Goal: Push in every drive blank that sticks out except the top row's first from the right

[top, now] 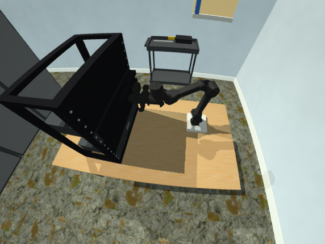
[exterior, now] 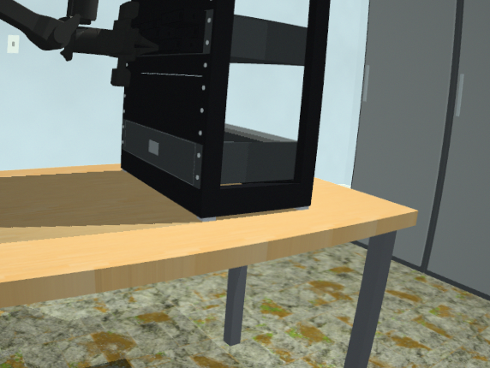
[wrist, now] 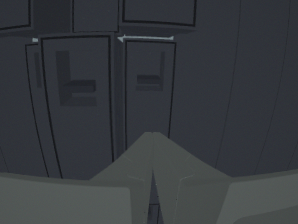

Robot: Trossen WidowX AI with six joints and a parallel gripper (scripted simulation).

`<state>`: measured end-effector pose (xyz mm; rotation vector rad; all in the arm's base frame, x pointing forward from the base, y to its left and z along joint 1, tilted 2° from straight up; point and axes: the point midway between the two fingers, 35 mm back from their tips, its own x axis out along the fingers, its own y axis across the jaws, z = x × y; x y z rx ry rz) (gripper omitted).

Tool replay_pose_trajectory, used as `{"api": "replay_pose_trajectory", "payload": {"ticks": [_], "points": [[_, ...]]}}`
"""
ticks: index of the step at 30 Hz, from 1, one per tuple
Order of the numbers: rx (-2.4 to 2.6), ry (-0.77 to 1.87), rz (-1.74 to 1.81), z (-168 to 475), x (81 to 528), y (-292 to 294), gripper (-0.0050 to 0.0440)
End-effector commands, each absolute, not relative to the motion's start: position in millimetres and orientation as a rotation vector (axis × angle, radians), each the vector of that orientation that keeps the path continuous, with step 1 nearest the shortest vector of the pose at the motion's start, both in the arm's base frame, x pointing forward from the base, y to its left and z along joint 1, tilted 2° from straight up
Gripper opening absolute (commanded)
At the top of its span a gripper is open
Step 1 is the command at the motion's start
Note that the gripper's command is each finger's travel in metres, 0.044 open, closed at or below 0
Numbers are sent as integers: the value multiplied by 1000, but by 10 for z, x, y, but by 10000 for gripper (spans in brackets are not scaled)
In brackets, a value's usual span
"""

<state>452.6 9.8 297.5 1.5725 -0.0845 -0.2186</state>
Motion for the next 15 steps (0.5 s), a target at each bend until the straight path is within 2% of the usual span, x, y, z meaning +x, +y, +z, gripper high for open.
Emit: {"api": "replay_pose_trajectory", "payload": {"ticks": [1, 15], "points": [[1584, -119, -175, 3178, 4532, 100, 0], [1584, -119, -175, 3201, 4563, 95, 0]]}}
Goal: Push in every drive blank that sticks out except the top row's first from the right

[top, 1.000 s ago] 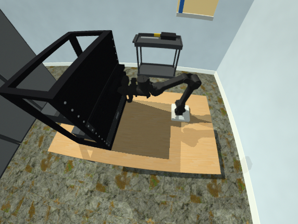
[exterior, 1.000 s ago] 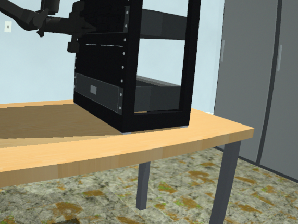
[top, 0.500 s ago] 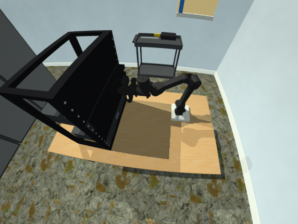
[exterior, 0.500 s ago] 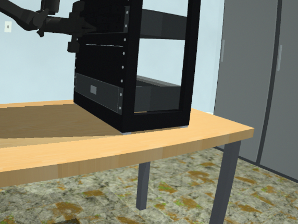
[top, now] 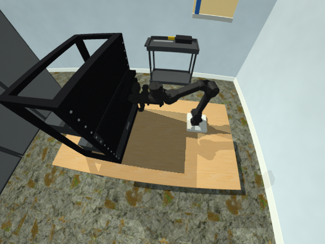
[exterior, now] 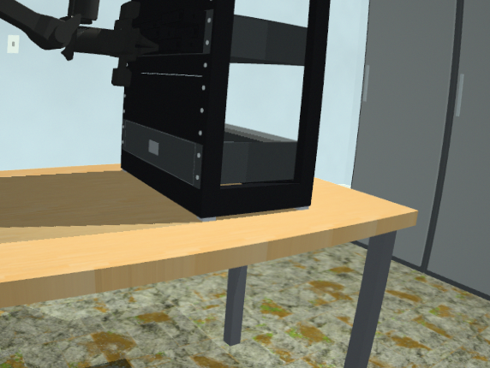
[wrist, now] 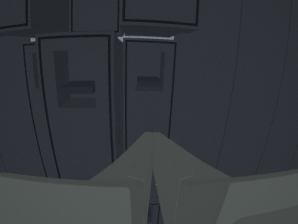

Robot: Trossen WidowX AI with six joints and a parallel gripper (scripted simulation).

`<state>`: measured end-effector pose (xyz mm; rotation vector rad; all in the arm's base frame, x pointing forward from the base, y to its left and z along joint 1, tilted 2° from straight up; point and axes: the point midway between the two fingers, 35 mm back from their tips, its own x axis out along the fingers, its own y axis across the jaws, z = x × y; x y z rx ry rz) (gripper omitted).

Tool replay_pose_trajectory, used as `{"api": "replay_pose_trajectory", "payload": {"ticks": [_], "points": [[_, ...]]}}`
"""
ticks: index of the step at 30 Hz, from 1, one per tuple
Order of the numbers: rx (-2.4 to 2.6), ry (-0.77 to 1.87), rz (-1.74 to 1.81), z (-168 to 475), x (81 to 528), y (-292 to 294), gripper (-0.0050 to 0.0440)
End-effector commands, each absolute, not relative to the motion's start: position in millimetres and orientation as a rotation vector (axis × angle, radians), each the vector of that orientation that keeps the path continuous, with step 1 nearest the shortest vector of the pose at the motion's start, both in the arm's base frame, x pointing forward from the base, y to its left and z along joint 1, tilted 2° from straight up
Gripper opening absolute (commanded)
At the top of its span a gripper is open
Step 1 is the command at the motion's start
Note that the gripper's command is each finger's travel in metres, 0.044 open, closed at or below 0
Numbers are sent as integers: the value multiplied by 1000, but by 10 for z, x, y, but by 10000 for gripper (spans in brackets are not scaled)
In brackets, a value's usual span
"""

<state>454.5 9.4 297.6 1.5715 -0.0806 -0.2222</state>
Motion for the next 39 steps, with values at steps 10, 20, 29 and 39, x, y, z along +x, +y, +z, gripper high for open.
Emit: {"api": "replay_pose_trajectory", "payload": {"ticks": [10, 20, 29, 39], "points": [[1584, -119, -175, 3201, 4563, 95, 0], [1584, -119, -175, 3201, 4563, 95, 0], [1584, -119, -175, 3201, 4563, 95, 0], [1584, -119, -175, 3223, 4591, 91, 0]]}}
